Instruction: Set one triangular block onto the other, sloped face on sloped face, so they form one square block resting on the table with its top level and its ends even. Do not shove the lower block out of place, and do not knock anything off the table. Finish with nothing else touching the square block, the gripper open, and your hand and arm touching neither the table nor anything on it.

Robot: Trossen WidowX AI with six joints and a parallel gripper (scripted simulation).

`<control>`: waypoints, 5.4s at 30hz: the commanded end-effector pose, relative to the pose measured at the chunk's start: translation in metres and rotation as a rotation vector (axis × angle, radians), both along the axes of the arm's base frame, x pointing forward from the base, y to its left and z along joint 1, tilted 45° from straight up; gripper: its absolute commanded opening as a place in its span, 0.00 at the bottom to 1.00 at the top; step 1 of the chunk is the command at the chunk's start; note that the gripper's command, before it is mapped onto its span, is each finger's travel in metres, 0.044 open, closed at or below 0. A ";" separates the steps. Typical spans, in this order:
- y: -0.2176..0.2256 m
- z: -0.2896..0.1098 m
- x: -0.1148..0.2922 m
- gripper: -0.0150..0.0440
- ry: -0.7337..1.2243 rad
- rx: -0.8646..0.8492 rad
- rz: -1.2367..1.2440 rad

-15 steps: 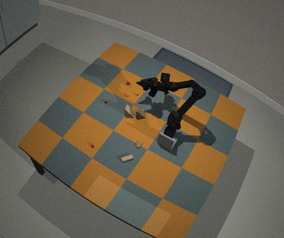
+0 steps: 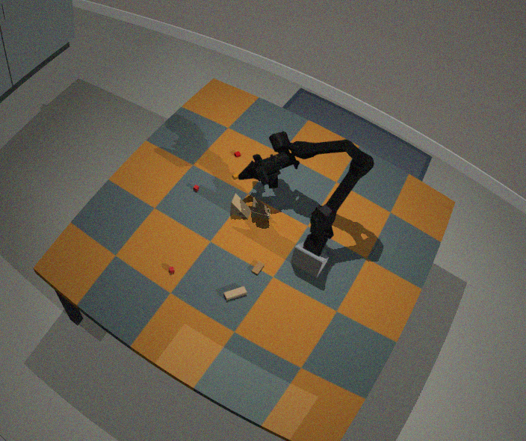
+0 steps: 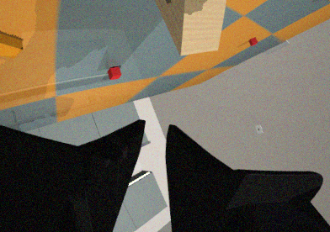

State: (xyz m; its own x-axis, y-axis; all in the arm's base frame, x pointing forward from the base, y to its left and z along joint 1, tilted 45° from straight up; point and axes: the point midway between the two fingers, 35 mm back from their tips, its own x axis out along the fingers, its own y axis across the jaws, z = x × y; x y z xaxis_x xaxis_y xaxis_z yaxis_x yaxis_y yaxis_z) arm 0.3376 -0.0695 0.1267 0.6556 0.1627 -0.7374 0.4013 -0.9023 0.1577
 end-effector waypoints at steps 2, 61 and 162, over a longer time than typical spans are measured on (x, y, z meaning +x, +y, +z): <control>-0.007 -0.040 -0.038 0.25 0.560 -0.751 0.540; -0.051 -0.053 -0.066 0.25 1.068 -1.265 1.242; 0.089 -0.060 -0.135 1.00 0.691 -0.702 3.724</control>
State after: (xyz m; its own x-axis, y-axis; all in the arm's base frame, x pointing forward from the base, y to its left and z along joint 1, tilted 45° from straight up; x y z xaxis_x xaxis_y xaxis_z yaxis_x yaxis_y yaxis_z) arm 0.2168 0.0194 0.0697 -0.0228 -0.6994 -0.7144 -0.6478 0.5546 -0.5223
